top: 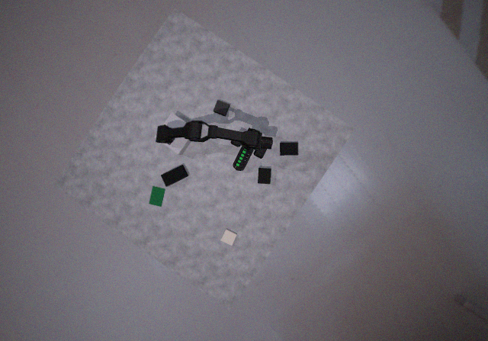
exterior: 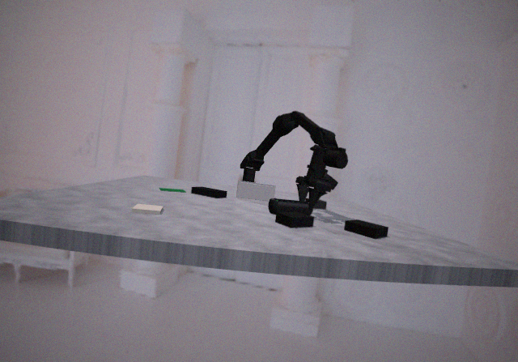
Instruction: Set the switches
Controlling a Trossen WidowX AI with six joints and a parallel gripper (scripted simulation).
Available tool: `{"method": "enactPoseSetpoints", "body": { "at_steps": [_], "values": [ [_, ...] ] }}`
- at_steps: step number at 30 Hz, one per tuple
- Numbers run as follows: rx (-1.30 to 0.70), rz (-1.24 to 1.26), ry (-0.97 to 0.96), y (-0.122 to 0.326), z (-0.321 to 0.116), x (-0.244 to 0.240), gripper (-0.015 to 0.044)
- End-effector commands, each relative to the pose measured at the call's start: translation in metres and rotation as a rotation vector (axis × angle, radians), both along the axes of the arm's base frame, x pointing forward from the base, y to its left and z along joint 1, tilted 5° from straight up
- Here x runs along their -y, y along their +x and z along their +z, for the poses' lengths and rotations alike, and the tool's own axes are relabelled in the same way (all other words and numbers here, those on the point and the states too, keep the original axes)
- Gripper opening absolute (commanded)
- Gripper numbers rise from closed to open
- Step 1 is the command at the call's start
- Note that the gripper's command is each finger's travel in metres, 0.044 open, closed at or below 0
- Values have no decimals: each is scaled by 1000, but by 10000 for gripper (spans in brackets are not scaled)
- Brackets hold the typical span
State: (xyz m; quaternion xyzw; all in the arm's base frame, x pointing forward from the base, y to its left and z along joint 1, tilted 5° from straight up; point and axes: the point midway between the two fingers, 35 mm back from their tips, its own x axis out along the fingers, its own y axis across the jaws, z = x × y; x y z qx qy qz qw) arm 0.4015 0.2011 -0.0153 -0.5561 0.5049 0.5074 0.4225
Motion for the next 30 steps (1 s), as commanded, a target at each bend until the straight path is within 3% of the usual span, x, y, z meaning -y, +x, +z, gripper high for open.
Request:
{"method": "enactPoseSetpoints", "body": {
  "at_steps": [1, 30],
  "values": [
    [2, -2, -3, 0, -2, 0, 335],
    [1, -3, 3, 1, 6, 4, 336]
  ]
}}
